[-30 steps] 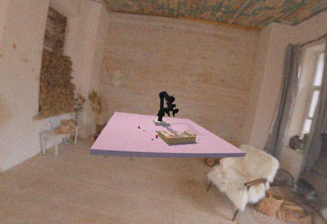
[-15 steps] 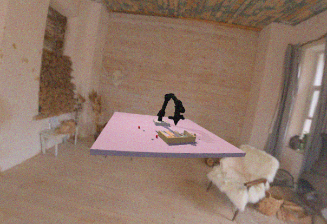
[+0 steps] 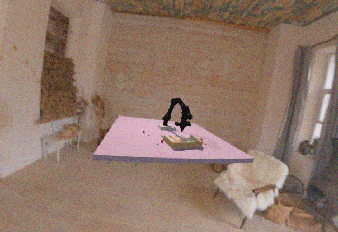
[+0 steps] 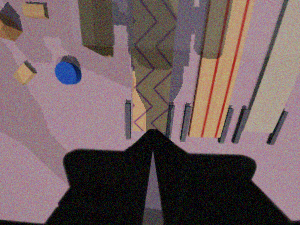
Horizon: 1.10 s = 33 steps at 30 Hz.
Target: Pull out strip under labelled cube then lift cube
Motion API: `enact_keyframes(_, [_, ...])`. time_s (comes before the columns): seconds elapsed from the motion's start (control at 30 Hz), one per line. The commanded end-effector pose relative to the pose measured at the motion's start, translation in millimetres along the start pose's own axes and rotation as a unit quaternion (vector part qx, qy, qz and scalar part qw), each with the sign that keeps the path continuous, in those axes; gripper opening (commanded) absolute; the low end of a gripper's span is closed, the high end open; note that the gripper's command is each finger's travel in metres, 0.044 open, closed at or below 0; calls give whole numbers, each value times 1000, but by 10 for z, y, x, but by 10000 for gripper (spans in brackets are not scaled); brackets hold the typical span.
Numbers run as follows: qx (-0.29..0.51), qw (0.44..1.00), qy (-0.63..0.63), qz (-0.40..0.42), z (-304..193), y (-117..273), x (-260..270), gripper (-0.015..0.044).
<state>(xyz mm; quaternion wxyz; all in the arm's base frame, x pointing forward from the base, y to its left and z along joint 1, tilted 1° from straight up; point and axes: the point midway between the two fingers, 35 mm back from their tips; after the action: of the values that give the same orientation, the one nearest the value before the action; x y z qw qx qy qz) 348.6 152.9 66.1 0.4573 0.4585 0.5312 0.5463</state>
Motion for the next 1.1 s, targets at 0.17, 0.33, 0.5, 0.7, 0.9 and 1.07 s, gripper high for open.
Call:
enact_keyframes(0.17, [2, 1000, -1, 1, 1, -151, 18, 0])
enact_keyframes(0.33, [2, 1000, -1, 1, 2, -233, 24, 0])
enact_keyframes(0.5, [2, 1000, -1, 1, 1, -315, 29, 0])
enact_keyframes(0.7, [2, 1000, -1, 1, -3, -413, 31, 0])
enact_keyframes(0.9, [2, 1000, -1, 1, -10, -511, 31, 0])
enact_keyframes(1.07, [2, 1000, -1, 1, -16, -566, 32, 0])
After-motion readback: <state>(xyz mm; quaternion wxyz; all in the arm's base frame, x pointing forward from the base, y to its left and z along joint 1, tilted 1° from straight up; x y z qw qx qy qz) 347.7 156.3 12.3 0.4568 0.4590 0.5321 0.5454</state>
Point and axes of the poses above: the point midway between the two fingers, 35 mm back from their tips, its own y axis back along the fingers, its own x axis across the jaws, z = x × y, and after that the axes turned 11 degrees about -y, right-handed
